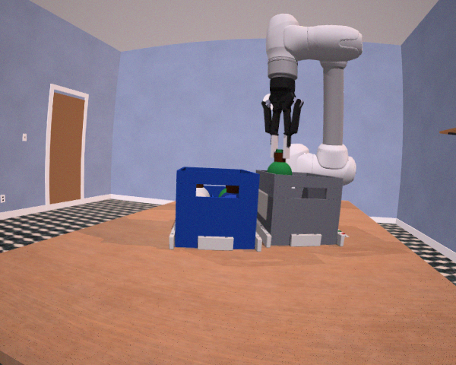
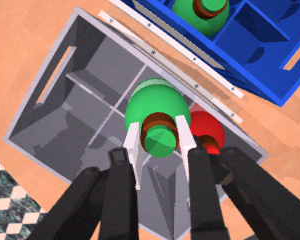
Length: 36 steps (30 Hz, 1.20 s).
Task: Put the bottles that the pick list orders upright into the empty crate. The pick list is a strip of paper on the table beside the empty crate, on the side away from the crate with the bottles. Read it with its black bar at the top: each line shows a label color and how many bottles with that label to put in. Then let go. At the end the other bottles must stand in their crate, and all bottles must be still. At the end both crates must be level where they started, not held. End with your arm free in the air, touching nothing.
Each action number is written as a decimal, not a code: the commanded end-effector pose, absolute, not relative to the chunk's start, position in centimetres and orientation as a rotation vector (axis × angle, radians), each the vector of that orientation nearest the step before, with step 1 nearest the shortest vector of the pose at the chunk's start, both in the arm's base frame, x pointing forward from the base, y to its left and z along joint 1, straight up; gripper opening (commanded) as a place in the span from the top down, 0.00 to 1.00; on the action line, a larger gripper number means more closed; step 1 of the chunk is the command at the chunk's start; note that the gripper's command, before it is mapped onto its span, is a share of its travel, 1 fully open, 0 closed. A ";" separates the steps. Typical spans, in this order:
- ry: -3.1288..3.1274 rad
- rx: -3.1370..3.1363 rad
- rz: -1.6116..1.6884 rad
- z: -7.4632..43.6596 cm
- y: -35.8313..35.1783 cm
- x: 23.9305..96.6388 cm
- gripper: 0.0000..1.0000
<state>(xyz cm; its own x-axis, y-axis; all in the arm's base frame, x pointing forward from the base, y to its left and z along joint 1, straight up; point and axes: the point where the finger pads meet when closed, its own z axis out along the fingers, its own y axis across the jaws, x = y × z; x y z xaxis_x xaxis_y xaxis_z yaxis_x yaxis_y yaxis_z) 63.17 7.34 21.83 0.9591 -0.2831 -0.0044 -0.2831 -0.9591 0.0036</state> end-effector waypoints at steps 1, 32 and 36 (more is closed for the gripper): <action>-0.449 3.107 -0.007 21.5 7.3 63.2 1.00; -0.449 3.107 -0.007 18.8 7.3 63.2 1.00; -0.449 3.107 -0.007 18.4 7.3 63.1 1.00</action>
